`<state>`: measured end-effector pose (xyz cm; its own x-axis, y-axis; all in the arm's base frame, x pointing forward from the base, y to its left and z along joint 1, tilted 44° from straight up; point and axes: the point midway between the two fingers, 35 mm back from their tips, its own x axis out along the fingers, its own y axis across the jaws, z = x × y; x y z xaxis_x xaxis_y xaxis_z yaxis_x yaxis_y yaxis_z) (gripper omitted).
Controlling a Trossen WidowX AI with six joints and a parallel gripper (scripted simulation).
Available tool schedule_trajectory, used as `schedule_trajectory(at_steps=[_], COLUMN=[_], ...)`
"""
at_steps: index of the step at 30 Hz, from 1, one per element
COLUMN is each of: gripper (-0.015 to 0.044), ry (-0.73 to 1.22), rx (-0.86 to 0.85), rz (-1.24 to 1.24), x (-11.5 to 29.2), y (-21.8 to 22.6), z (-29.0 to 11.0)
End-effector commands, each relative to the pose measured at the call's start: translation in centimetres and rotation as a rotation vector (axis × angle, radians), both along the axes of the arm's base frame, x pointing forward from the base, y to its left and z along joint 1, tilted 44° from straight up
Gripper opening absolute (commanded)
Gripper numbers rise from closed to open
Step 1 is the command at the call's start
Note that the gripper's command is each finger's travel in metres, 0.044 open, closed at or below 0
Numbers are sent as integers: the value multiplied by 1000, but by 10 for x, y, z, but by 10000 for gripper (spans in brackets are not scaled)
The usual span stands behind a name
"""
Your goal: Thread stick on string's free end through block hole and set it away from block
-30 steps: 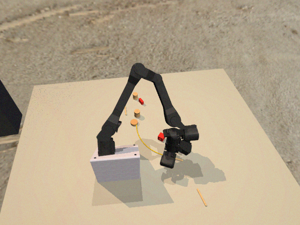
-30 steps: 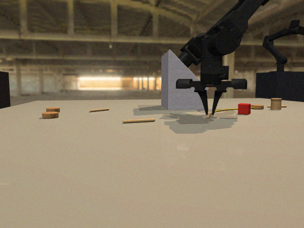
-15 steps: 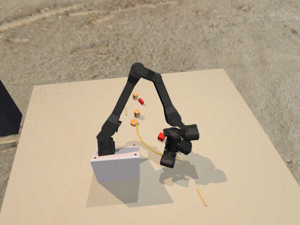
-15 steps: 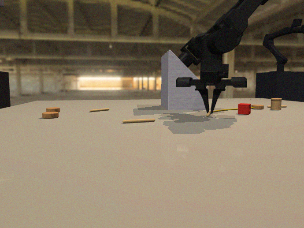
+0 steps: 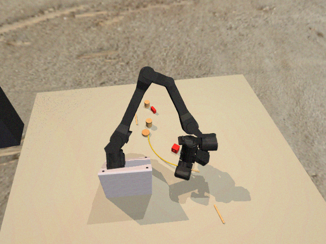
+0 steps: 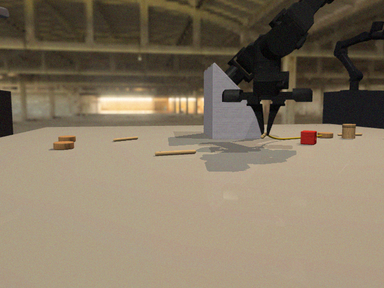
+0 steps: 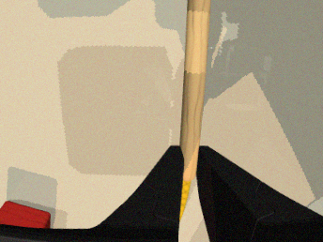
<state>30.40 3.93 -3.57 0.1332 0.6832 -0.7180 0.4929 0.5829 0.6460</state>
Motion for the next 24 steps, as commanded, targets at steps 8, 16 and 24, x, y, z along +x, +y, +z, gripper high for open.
schedule_trajectory(at_steps=[8,16,24], gripper=[0,0,0], ry=[-3,-3,-4], rx=[-5,-4,-4], rz=[4,4,4], x=[-2,-3,-5], y=[-10,-17,-24], z=[10,18,26])
